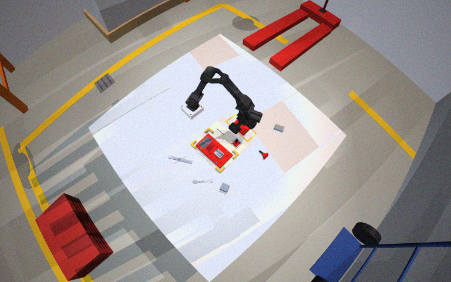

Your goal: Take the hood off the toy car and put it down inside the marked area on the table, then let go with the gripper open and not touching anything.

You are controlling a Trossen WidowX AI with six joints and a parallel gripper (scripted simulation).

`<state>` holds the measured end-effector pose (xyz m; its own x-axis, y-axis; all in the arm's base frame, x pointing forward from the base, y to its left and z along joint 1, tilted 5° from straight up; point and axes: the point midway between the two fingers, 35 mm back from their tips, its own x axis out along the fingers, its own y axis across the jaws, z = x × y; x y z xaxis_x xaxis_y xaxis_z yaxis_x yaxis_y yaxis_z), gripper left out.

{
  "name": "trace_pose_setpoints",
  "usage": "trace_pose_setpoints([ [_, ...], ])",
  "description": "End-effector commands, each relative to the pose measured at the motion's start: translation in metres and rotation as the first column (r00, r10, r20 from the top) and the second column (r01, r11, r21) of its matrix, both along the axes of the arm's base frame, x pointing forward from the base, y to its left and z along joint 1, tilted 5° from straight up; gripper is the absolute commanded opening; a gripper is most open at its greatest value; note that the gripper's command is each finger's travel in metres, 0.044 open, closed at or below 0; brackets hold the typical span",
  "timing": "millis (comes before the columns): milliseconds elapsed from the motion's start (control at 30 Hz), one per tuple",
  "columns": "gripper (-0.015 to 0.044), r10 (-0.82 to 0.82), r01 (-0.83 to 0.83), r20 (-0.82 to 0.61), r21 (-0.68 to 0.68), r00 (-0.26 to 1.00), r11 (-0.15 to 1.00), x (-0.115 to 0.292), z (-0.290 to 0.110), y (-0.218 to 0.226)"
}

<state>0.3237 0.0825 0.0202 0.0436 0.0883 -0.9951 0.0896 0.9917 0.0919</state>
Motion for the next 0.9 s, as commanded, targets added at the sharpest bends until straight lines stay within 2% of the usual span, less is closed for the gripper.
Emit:
trace_pose_setpoints([
  [0,0.0210,0.000,0.000,0.001,0.000,1.000,1.000,0.000,0.000,0.000],
  [300,0.0440,0.000,0.000,0.000,0.000,1.000,1.000,0.000,0.003,0.000],
  [533,0.0440,0.001,-0.001,-0.007,-0.003,1.000,1.000,-0.002,0.070,-0.006],
  [867,0.0440,0.001,-0.001,-0.007,-0.003,1.000,1.000,-0.002,0.073,-0.006],
])
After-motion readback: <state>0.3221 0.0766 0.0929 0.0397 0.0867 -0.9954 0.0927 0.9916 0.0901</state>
